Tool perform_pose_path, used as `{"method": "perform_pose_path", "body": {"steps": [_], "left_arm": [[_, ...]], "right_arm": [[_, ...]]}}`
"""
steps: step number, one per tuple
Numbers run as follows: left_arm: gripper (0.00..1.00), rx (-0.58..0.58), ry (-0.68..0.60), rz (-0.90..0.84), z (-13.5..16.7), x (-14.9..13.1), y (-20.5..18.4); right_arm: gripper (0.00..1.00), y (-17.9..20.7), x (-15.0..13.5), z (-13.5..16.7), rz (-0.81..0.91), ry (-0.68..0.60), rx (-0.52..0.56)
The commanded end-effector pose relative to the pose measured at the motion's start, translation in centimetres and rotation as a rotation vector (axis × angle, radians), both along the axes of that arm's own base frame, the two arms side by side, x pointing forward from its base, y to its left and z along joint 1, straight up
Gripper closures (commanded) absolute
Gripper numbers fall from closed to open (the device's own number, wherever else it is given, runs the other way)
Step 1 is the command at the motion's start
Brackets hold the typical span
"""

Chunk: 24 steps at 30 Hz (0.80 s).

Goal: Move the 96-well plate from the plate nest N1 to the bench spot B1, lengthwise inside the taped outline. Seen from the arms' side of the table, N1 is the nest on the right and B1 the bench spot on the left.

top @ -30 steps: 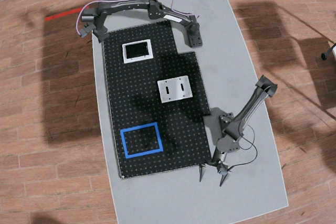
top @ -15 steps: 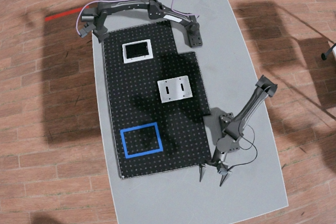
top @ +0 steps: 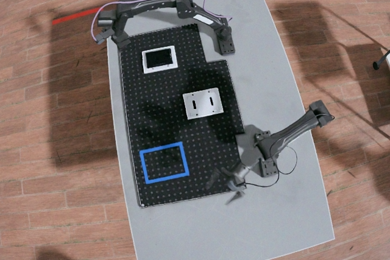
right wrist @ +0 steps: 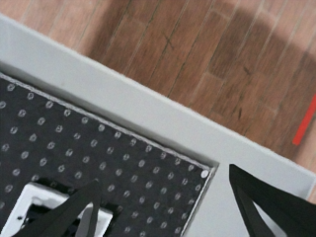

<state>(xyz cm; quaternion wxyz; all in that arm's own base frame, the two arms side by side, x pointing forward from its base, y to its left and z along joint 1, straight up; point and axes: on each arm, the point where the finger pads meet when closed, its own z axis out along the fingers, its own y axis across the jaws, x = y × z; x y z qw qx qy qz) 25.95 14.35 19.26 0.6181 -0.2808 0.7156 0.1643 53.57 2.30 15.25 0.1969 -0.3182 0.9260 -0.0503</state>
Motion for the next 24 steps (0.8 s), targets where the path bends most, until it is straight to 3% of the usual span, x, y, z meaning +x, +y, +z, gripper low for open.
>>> {"method": "perform_pose_path", "body": {"steps": [1,5,11,16,18,24], "left_arm": [[0.0,0.037,0.002,-0.08,1.5,2.6,-1.2],[0.0,0.075,0.017,-0.346,2.5,6.5,-8.3],[0.0,0.131,0.022,-0.689,3.7,9.0,-19.0],[0.0,0.182,0.011,-0.974,4.4,8.4,-28.6],[0.0,0.182,0.011,-0.974,4.4,8.4,-28.6],[0.0,0.235,-0.013,-1.275,4.9,5.0,-38.9]], "right_arm": [[0.0,1.0,0.6,2.7,-0.008,-0.119,0.027],[0.0,1.3,-1.6,2.0,-0.039,-0.12,0.049],[0.0,1.7,-5.5,0.2,-0.094,-0.102,0.084],[0.0,2.2,-9.6,-1.3,-0.15,-0.093,0.118],[0.0,2.2,-9.6,-1.3,-0.15,-0.093,0.118],[0.0,2.7,-14.9,-3.3,-0.215,-0.075,0.151]]}}
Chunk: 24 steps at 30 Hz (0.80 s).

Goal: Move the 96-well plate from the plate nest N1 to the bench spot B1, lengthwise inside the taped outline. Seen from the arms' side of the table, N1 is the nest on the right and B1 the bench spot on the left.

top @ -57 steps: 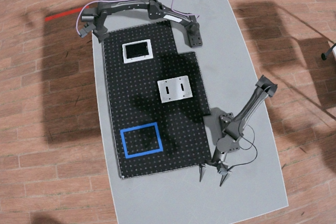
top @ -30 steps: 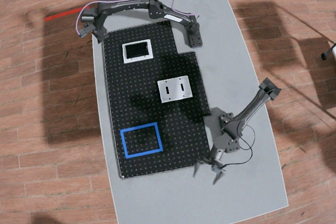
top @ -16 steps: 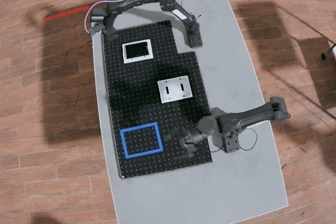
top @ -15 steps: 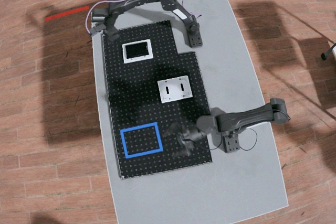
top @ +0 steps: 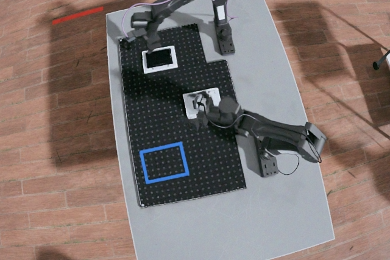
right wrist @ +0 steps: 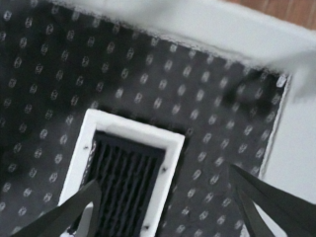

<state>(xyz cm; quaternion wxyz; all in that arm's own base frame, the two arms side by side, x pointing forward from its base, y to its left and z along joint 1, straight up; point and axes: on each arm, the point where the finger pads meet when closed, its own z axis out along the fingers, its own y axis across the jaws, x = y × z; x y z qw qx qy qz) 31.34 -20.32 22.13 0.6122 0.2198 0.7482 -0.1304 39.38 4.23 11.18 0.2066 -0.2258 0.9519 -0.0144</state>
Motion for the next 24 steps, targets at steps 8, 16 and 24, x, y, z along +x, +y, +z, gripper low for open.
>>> {"method": "perform_pose_path", "body": {"steps": [8,16,24], "left_arm": [[0.0,0.024,-0.078,-0.392,2.3,-6.2,-12.8],[0.0,0.029,-0.08,-0.457,2.2,-8.1,-14.8],[0.0,0.026,-0.072,-0.449,2.2,-8.0,-14.7]], "right_arm": [[0.0,1.4,-6.6,-1.4,-0.1,-0.057,0.069],[0.0,1.7,-8.9,-2.2,-0.11,-0.048,0.079],[0.0,1.8,-9.3,-2.4,-0.096,-0.046,0.078]]}}
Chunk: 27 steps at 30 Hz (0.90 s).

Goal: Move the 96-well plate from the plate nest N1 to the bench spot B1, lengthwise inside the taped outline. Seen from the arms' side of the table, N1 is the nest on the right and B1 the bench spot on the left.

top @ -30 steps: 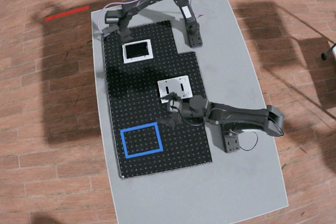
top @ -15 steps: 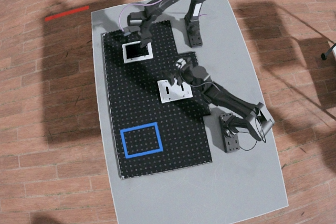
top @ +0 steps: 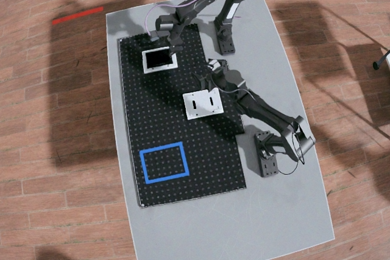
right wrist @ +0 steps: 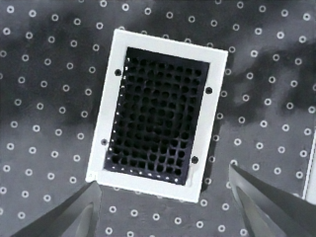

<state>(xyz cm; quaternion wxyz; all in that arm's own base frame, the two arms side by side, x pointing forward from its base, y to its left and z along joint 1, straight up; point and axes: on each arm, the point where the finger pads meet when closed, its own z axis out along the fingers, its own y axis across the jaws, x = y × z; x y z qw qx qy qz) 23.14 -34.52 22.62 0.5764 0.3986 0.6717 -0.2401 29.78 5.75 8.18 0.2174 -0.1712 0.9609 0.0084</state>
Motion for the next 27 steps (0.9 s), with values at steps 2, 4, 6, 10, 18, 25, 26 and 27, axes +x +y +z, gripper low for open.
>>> {"method": "perform_pose_path", "body": {"steps": [2,4,6,10,18,25,26,27], "left_arm": [[0.0,-0.031,-0.027,-0.002,1.7,0.2,-0.5],[0.0,-0.031,-0.027,-0.002,1.7,0.2,-0.5],[0.0,-0.031,-0.027,-0.002,1.7,0.2,-0.5],[0.0,-0.031,-0.027,-0.002,1.7,0.2,-0.5],[0.0,-0.031,-0.027,-0.002,1.7,0.2,-0.5],[0.0,-0.031,-0.027,-0.002,1.7,0.2,-0.5],[0.0,-0.031,-0.027,-0.002,1.7,0.2,-0.5],[0.0,-0.031,-0.027,-0.002,1.7,0.2,-0.5]], "right_arm": [[0.0,0.3,0.3,0.6,0.002,-0.038,0.005],[0.0,0.3,0.3,0.6,0.002,-0.038,0.005],[0.0,0.3,0.1,0.6,0.002,-0.032,0.004],[0.0,0.0,-0.4,0.3,-0.024,0.006,-0.001],[0.0,0.2,0.0,-0.3,-0.189,0.24,-0.018],[0.0,1.1,1.5,-0.2,-0.257,0.352,-0.01],[0.0,1.2,1.8,-0.2,-0.268,0.368,-0.011],[0.0,1.3,2.1,-0.2,-0.279,0.382,-0.012]]}}
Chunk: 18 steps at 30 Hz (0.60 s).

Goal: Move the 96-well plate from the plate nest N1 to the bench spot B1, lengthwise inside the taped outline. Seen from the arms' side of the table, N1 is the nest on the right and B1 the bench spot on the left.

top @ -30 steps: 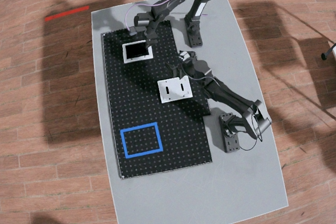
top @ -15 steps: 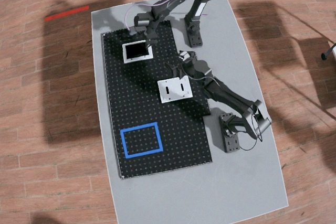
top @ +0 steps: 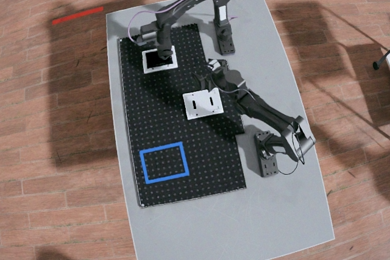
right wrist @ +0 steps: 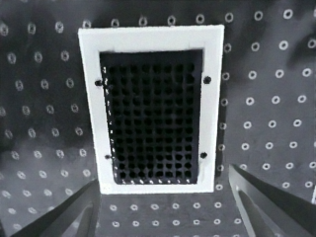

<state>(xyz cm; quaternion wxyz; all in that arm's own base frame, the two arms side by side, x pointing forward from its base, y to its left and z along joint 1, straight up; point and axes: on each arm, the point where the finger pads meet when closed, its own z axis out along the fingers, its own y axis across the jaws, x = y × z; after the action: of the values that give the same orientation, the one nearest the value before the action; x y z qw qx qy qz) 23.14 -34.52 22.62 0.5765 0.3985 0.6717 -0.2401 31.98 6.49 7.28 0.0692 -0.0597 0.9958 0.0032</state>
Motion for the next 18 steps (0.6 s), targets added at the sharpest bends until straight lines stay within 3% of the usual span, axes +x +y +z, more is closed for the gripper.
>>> {"method": "perform_pose_path", "body": {"steps": [1,13,18], "left_arm": [[0.0,-0.031,-0.026,-0.002,1.7,0.2,-0.5],[0.0,-0.031,-0.026,-0.002,1.7,0.2,-0.5],[0.0,-0.031,-0.026,-0.002,1.7,0.2,-0.5]], "right_arm": [[0.0,0.6,0.1,0.7,-0.062,0.092,0.002],[0.0,0.8,2.7,0.6,-0.113,0.126,-0.003],[0.0,0.7,2.5,0.0,-0.113,0.133,-0.005]]}}
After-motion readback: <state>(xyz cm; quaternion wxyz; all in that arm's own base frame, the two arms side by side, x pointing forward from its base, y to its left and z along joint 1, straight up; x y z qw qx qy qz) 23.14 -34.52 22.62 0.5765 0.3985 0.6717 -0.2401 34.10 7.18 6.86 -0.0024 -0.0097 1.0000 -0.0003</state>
